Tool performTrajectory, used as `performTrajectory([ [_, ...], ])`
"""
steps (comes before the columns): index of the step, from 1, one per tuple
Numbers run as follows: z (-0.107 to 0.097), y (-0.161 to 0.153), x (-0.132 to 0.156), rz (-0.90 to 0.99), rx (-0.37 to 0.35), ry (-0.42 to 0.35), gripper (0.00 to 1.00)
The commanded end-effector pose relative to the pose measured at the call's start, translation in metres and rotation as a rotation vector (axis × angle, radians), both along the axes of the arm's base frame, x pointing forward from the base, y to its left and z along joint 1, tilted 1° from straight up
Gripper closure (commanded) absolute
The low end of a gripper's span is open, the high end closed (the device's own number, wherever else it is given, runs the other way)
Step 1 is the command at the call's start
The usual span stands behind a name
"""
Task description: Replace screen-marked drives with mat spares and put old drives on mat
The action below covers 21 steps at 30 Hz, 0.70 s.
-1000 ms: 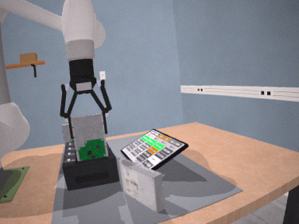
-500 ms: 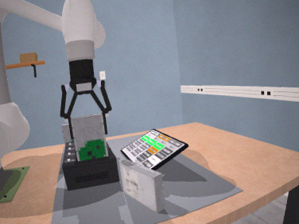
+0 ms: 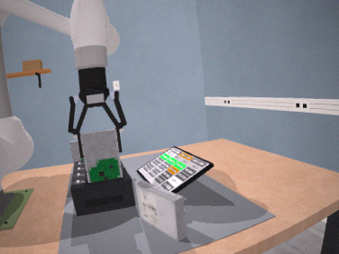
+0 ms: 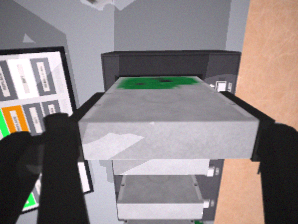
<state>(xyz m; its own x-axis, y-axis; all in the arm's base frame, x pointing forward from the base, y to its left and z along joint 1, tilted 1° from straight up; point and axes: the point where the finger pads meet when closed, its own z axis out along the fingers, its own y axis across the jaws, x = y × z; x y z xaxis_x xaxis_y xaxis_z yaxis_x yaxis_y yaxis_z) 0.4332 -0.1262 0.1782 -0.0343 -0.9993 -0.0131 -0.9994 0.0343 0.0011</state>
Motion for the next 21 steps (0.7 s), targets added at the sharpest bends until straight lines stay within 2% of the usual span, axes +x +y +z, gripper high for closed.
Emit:
performTrajectory([
  [1, 0.0004, -0.0001, 0.0004, 0.000, 0.000, -0.001, 0.90],
  [21, -0.0038, 0.0000, 0.0004, 0.000, 0.000, -0.001, 0.90],
])
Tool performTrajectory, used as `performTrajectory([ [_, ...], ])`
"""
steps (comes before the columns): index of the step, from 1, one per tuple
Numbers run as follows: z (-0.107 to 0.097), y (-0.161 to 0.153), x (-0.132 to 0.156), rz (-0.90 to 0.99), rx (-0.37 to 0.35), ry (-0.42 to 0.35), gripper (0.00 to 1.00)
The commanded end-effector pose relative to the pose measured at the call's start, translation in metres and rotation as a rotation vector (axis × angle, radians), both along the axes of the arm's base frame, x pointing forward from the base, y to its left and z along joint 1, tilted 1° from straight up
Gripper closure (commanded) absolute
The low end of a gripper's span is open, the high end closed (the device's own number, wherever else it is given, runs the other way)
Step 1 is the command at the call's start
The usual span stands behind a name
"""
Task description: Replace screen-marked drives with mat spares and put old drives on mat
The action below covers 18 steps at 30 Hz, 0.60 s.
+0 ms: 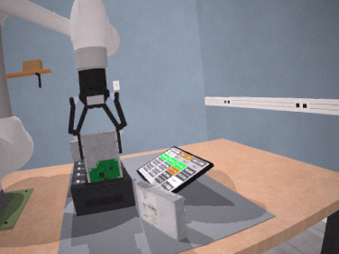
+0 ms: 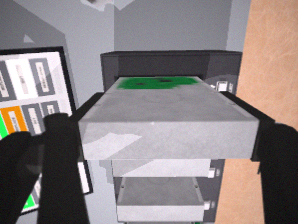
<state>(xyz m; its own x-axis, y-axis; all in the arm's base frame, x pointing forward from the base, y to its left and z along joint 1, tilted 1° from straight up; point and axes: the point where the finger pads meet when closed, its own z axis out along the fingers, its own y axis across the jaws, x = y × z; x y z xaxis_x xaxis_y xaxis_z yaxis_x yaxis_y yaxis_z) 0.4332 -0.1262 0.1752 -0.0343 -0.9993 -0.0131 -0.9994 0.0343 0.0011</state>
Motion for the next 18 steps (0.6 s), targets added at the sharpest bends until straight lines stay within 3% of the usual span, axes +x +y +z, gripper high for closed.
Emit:
performTrajectory([
  [1, -0.001, 0.000, 0.000, 0.000, 0.000, -0.001, 0.90],
  [18, -0.011, 0.000, 0.000, 0.000, 0.000, -0.001, 0.90],
])
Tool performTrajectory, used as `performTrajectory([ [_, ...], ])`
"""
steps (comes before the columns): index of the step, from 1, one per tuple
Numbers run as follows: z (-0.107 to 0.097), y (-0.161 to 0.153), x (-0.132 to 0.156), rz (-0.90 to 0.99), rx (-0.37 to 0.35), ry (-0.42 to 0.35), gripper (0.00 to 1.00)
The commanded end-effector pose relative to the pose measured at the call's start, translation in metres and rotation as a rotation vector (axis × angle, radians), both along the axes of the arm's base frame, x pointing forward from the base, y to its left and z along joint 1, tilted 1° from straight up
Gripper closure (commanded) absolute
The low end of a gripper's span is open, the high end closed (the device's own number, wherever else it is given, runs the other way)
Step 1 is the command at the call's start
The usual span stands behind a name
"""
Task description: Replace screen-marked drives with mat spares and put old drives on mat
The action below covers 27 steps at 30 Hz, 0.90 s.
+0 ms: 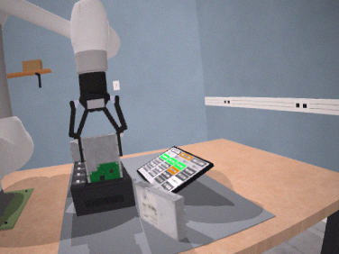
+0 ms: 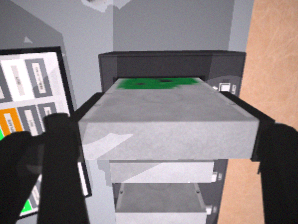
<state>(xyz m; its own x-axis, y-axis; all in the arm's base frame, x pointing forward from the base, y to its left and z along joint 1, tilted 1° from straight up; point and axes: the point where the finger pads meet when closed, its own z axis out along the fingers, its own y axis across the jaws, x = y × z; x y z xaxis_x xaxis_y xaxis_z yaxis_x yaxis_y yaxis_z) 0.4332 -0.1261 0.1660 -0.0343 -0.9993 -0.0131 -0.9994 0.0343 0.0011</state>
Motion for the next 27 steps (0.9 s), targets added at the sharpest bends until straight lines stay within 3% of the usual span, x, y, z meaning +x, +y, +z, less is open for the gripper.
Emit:
performTrajectory([
  [1, -0.003, 0.000, 0.000, 0.000, 0.000, -0.001, 0.90],
  [27, -0.024, 0.000, 0.000, 0.000, 0.000, -0.001, 0.90],
])
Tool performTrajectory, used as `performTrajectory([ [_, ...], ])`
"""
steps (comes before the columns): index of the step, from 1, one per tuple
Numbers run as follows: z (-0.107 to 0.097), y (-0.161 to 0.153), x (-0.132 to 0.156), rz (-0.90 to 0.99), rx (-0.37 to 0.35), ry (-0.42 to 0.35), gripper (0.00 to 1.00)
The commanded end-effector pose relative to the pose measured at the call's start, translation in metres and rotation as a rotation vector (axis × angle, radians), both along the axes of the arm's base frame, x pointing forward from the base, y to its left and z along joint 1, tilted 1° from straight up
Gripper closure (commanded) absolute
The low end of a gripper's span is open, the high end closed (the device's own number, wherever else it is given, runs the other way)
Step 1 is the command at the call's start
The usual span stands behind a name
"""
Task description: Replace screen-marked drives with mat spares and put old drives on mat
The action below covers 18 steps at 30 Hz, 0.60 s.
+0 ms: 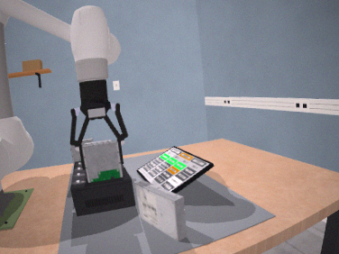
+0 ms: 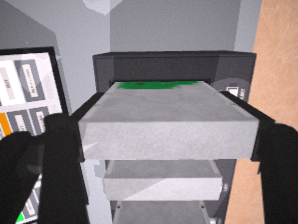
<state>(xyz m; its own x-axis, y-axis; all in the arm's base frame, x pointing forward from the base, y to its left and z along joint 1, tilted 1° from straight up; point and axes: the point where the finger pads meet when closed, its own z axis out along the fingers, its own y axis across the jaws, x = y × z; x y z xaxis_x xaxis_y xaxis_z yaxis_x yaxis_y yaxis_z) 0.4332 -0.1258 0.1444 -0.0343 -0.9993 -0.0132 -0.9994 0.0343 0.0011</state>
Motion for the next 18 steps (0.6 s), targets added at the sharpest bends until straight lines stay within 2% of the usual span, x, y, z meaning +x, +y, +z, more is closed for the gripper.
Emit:
performTrajectory([
  [1, -0.004, 0.000, 0.000, 0.000, 0.000, -0.001, 0.90],
  [18, -0.017, 0.000, 0.000, 0.000, 0.000, -0.001, 0.90],
])
